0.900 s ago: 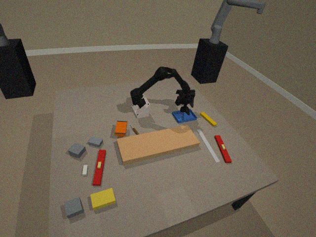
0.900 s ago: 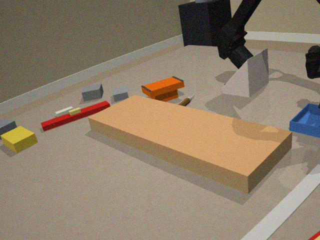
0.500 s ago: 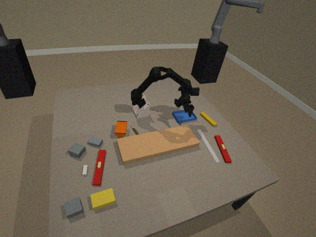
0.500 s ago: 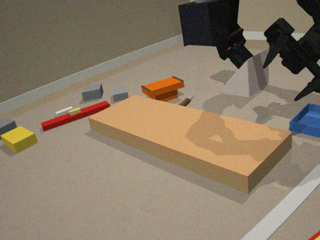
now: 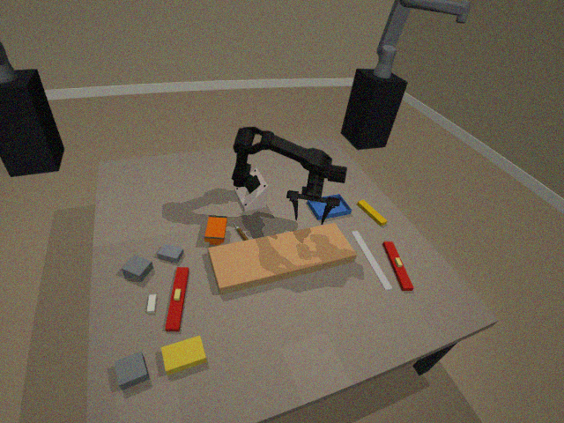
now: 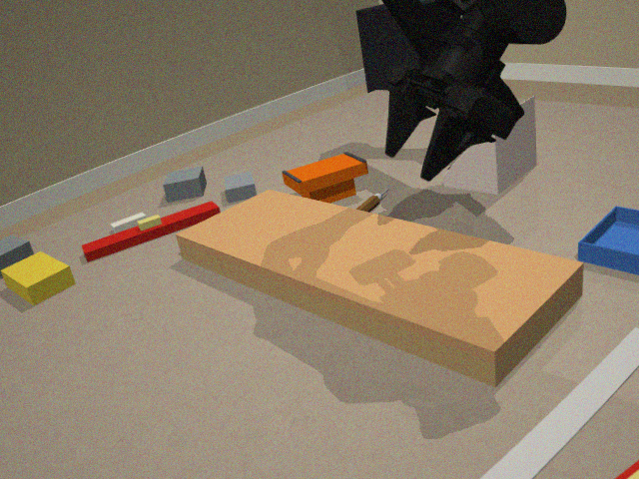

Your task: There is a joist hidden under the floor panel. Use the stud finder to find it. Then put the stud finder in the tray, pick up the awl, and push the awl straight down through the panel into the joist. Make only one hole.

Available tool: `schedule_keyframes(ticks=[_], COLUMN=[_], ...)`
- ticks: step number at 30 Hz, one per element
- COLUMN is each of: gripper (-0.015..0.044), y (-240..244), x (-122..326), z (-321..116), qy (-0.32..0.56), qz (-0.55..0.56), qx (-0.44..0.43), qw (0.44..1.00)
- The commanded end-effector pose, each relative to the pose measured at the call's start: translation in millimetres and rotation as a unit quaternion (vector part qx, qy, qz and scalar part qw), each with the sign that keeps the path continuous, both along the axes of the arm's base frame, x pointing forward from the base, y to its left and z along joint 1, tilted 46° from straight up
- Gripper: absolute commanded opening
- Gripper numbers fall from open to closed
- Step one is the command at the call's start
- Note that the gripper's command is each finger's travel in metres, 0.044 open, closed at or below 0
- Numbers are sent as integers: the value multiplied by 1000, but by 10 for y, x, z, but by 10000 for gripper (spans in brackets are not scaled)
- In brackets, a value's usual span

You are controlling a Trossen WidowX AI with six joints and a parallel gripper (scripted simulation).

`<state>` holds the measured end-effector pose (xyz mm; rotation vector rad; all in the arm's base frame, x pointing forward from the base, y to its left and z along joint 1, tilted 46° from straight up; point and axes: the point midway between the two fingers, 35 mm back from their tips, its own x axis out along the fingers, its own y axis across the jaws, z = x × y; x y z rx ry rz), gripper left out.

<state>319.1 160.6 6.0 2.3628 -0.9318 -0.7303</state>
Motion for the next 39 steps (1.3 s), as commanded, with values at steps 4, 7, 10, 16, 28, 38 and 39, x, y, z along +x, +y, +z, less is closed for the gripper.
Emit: schedule_keyframes(ticks=[4,7,10,16,28,38,39], gripper=[440,440,440,440,440,440,440], y=[-813,-1083,-1350,-1853,-2605,-2706,-2706], x=[78,41,-31,-280,-1119,-1347,-1347], z=[619,812,994,1318,1782,1846,1846], qy=[-202,-275,-349,-492,-717,-749,-749], qz=[-220,-288,-352,-461,-563,-560,-560], qx=[208,262,307,368,368,347,347], qw=[932,879,812,641,180,65,65])
